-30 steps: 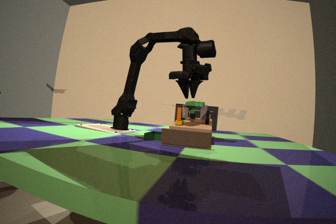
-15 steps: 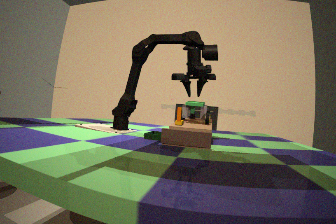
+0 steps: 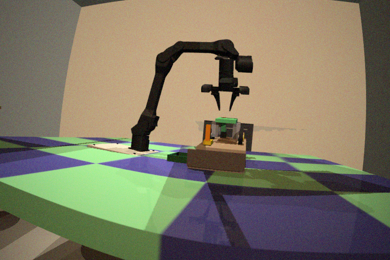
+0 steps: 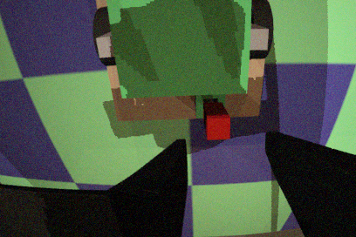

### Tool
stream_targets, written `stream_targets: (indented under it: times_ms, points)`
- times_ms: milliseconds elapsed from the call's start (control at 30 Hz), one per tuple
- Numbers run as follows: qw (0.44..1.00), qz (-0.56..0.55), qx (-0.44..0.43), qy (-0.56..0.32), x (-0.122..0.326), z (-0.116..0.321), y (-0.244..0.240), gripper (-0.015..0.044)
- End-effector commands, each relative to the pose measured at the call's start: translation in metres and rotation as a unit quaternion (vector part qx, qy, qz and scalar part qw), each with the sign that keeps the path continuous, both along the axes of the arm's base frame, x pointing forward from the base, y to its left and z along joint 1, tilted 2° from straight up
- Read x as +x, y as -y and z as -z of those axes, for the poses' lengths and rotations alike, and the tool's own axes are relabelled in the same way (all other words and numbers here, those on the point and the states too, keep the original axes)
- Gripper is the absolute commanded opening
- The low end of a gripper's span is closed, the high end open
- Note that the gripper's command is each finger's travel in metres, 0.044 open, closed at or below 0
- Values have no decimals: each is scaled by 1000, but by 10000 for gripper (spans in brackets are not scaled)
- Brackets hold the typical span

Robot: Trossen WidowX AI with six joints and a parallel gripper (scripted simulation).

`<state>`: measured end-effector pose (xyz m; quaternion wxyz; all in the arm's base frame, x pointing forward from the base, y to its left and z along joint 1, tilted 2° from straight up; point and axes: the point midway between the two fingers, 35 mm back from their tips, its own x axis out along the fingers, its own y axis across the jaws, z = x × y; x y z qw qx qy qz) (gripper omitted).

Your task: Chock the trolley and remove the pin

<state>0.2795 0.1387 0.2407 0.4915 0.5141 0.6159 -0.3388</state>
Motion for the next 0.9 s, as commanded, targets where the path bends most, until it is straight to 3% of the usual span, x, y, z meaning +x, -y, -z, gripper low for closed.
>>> stream_targets:
  times_ms: [0, 867]
  points:
    - [1000, 18, 3, -7, -1, -2, -3, 190]
    - [1000, 19, 3, -9, -1, 26, -12, 190]
